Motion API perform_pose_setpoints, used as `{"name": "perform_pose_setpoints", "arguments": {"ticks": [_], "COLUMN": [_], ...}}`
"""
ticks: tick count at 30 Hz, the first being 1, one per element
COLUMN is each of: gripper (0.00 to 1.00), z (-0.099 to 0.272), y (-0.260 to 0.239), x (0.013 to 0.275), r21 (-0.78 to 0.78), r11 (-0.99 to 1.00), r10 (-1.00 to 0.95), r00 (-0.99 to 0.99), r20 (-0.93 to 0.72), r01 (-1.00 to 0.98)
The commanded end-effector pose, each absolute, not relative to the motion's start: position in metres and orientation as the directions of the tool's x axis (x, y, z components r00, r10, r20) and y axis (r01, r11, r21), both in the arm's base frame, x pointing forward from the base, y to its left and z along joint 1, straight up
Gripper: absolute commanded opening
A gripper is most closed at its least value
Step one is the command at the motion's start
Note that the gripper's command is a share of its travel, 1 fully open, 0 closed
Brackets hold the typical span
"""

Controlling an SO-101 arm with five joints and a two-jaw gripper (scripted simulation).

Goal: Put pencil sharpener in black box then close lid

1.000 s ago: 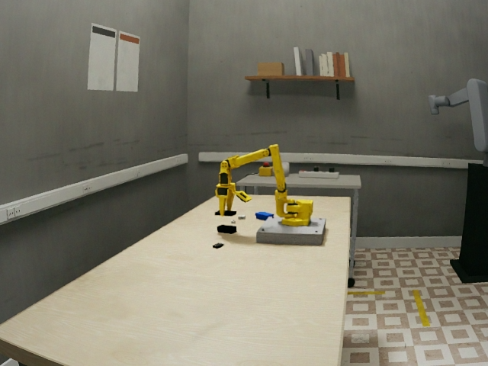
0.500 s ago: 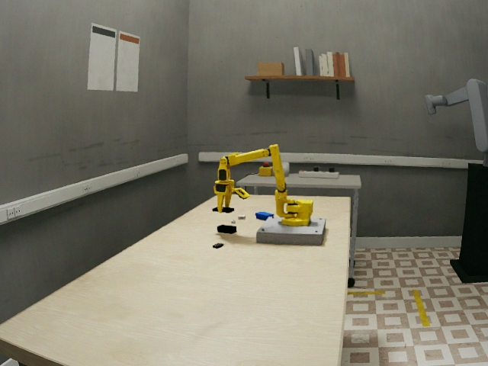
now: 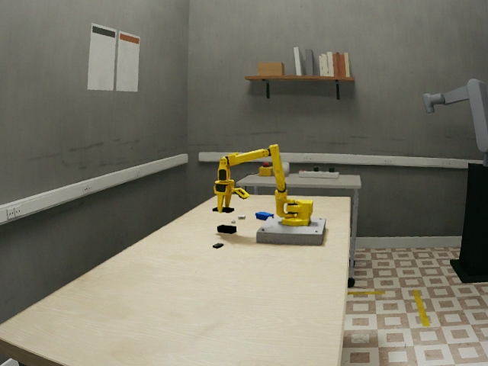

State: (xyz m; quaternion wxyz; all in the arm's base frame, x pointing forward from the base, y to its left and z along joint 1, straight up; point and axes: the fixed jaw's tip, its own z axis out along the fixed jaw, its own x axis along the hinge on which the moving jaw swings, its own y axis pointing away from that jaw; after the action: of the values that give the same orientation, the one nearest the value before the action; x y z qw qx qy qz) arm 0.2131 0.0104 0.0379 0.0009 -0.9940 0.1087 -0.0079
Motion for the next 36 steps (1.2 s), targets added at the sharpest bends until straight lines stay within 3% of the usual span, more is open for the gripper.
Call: {"name": "perform_pose_setpoints", "arguments": {"ticks": [1,36], "gripper": [0.21,0.21], "z": [0.0337,0.0285], "y": [0.0121,0.0119], "x": [0.2108,0.2077], "r21": [0.0,0.0], "r11": [-0.978,-0.978], "r10": [-0.209,-0.209], "r00": [0.978,0.978], "r20": [-0.001,-0.001], "r01": [-0.209,-0.209]}}
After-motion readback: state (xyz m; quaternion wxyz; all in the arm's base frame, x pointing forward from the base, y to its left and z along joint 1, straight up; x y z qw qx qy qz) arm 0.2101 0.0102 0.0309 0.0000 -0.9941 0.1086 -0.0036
